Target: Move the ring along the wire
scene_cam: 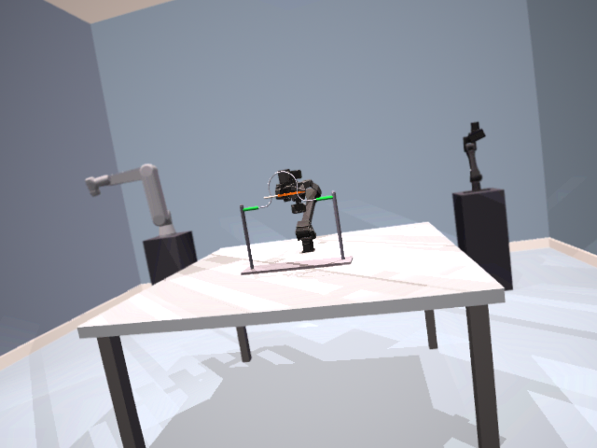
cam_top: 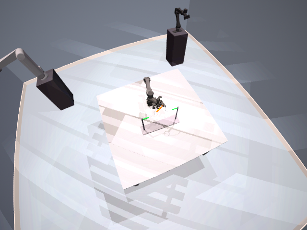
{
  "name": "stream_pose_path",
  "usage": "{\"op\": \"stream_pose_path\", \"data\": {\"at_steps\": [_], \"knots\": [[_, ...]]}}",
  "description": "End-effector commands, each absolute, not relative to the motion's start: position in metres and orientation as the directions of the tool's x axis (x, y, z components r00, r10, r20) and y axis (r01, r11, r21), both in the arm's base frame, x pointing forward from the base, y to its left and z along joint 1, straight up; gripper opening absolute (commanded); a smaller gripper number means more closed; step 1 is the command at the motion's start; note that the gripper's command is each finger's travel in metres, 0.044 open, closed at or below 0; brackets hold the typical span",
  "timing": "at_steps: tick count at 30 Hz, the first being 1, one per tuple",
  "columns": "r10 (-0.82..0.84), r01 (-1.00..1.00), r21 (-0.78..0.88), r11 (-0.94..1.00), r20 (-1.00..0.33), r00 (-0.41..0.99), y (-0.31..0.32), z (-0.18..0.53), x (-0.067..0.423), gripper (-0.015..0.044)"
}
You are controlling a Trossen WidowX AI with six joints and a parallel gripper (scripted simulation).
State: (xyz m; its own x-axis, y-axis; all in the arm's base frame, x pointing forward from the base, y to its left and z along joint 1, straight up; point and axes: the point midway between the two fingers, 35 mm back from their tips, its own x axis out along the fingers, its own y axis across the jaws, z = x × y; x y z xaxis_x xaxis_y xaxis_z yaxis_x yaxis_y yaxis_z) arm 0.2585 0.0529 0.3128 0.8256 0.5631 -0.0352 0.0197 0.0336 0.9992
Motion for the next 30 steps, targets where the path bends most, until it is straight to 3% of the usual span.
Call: {"op": "stream_pose_path", "data": {"at_steps": [1, 15, 30], "knots": [[0.568, 0.011, 1.0, -0.001, -0.008, 0.823, 0.054, 0.323, 0.257, -0.015], [0.569, 0.022, 0.997, -0.08, 0.027, 0.822, 0.05, 0.346, 0.256, -0.015], [0.566, 0.046, 0.997, 0.06, -0.072, 0.822, 0.049, 0.346, 0.256, -0.015]]}}
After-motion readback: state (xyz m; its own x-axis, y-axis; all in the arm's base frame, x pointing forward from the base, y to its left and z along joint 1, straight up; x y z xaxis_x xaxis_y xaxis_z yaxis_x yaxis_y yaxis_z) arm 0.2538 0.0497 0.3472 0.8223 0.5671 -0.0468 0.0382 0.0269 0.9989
